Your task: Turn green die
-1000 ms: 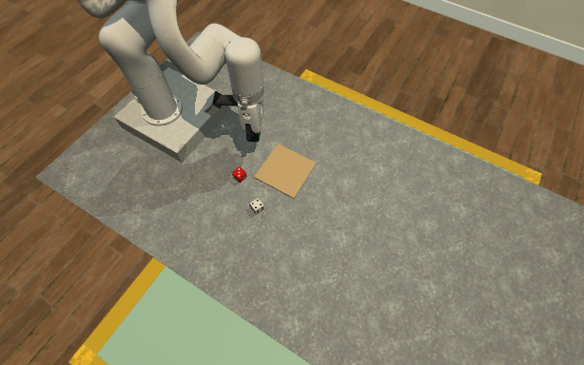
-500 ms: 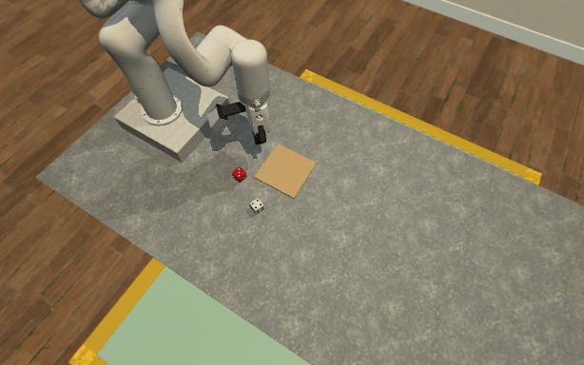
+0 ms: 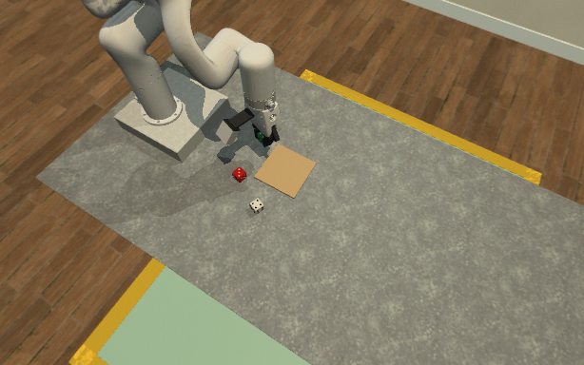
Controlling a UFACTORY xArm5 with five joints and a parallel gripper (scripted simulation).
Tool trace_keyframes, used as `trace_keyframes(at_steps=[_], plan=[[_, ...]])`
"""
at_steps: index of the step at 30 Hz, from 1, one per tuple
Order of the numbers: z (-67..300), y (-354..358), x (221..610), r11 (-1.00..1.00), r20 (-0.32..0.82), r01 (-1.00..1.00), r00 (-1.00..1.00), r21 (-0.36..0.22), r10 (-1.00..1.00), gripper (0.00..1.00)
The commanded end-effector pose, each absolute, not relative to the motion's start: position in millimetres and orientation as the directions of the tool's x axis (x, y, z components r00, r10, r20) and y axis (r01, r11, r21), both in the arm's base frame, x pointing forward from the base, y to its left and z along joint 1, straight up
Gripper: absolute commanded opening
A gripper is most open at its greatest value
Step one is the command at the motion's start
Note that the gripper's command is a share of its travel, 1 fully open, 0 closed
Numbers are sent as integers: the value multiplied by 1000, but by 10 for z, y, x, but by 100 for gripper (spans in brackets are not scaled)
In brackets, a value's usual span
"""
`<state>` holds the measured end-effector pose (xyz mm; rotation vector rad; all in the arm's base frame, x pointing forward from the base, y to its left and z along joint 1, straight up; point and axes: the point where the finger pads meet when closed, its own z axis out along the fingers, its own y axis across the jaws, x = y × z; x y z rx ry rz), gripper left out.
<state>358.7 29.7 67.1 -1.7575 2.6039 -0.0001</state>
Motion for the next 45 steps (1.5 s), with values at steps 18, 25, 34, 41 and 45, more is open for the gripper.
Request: trace_keyframes(at_steps=[18,25,34,41,45], plan=[[667,285,3868,-256,0,-967,256,-1,-967,27],[659,279,3953,-447,0,-894,447,-1,-894,27],[646,273,4047,-637,1,-771,637,-1,-771,27],[633,267,4129,-776,1,-630,776,-1,-630,27],[630,266,4146,-802,1,-598,802,-1,-598,27]])
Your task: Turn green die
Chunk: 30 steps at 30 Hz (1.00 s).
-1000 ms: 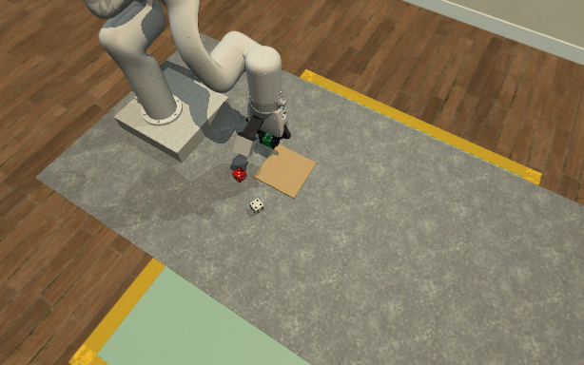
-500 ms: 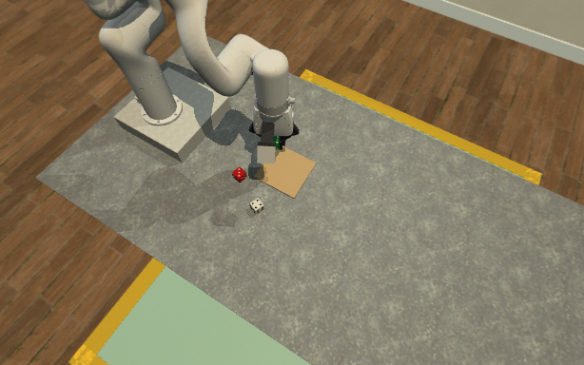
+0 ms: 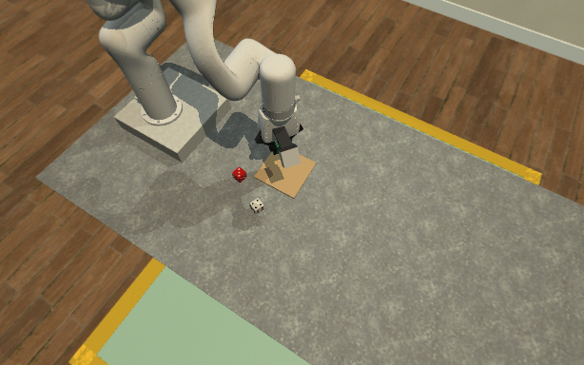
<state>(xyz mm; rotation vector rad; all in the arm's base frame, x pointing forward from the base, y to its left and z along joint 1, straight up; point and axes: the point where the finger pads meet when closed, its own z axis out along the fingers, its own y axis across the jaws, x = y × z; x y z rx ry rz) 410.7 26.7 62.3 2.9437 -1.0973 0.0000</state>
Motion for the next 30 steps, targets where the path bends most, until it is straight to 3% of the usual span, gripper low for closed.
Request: trace_keyframes(at_steps=[1,23,30], plan=[[625,263,4174,-840,1,-542,840,-1,-542,27],[573,243,4403,-1000,1,-9,1000,0,-9,27],[567,240,4427,-999,1,52,999,0,52,27]])
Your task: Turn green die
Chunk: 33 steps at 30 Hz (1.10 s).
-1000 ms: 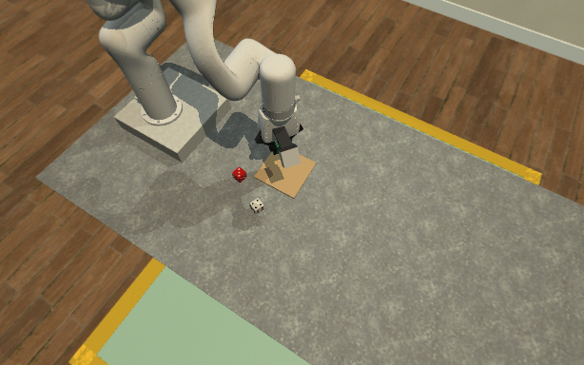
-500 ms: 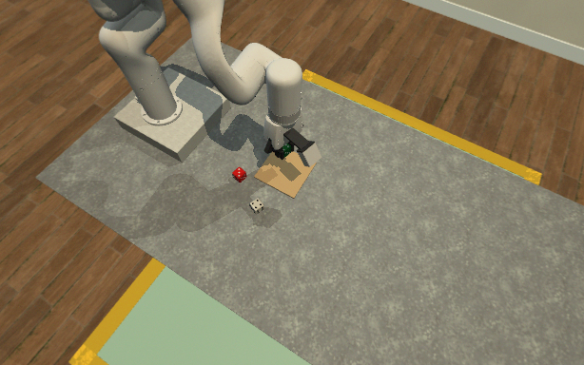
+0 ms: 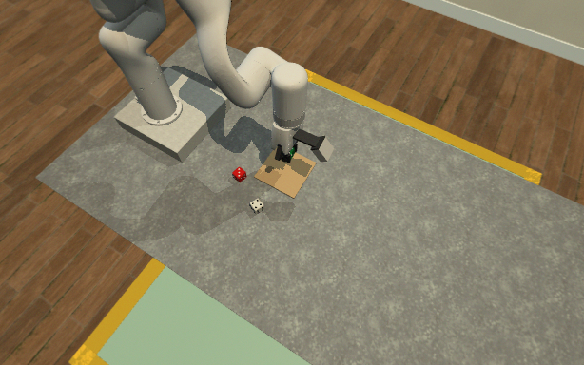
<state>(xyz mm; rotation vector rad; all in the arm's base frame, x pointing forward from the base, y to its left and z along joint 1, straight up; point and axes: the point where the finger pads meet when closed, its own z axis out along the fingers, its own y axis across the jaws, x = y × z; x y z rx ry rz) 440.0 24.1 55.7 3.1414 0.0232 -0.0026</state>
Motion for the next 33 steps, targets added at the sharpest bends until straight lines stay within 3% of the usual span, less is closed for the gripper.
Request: trace_keyframes(at_steps=[1,11,18,22,33], plan=[[567,240,4427,-999,1,53,999,0,53,27],[561,240,4428,-999,46,53,998,0,53,27],[558,239,4415,-999,253,53,966,0,51,27],[557,239,4413,-999,292,53,955,0,50,27],[553,240,4399,-999,559,53,828,-1,43,27]])
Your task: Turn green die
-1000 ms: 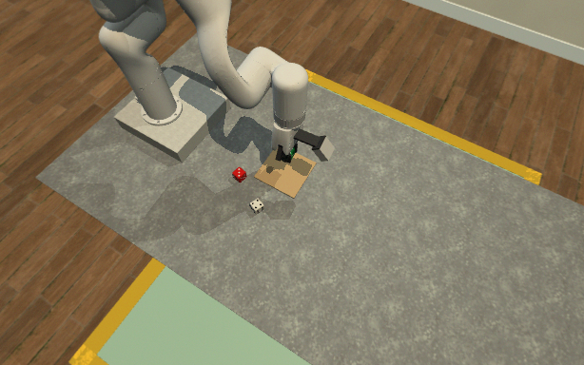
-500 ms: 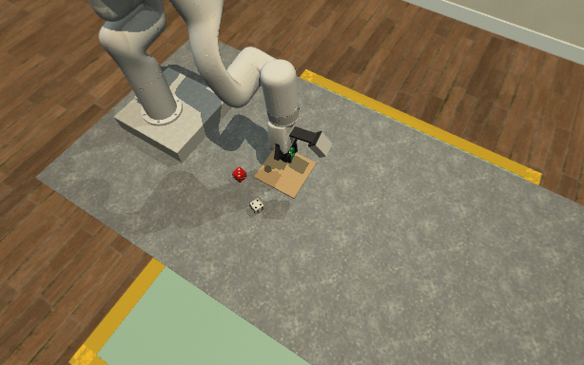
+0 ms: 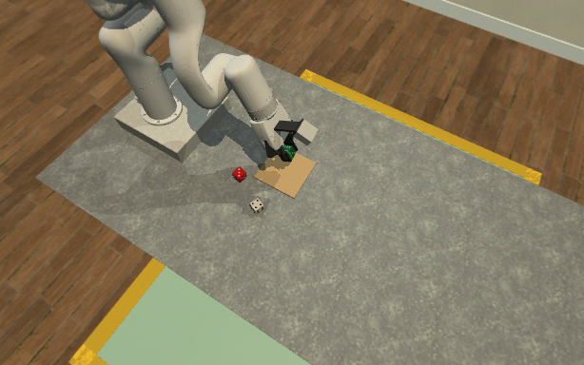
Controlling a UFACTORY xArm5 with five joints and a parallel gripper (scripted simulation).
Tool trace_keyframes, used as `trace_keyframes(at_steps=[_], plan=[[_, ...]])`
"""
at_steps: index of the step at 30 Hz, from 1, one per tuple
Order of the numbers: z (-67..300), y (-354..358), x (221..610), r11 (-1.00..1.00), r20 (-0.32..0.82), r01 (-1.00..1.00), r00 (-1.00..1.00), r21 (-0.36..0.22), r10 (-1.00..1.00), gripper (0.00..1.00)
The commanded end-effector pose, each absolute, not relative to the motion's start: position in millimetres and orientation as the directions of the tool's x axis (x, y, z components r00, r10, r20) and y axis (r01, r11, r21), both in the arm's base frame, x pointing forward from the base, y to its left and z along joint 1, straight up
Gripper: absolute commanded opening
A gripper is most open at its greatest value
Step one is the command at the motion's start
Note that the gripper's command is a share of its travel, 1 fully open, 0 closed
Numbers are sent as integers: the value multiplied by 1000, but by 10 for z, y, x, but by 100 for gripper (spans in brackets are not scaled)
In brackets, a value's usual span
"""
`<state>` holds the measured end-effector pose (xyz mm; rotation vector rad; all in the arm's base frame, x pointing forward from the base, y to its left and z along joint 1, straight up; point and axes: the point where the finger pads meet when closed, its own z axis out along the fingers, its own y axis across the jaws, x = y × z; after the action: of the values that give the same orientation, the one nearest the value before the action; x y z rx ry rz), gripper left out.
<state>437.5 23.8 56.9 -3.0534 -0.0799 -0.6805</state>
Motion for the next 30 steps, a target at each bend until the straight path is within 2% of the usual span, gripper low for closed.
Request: trace_keyframes(at_steps=[1,3,6,10,16,30], plan=[[553,240,4399,-999,561,53,827,-1,43,27],[556,239,4391,-999,614,53,788,-1,41,27],[559,239,4388,-999,623,53,781,-1,40,27],[558,239,4383,-999,718,53,695,-2,35,27],[556,239,4382,-999,792,53,609,-2,30,27],[551,238,4368,-999,819,53,573,-2,28,27]])
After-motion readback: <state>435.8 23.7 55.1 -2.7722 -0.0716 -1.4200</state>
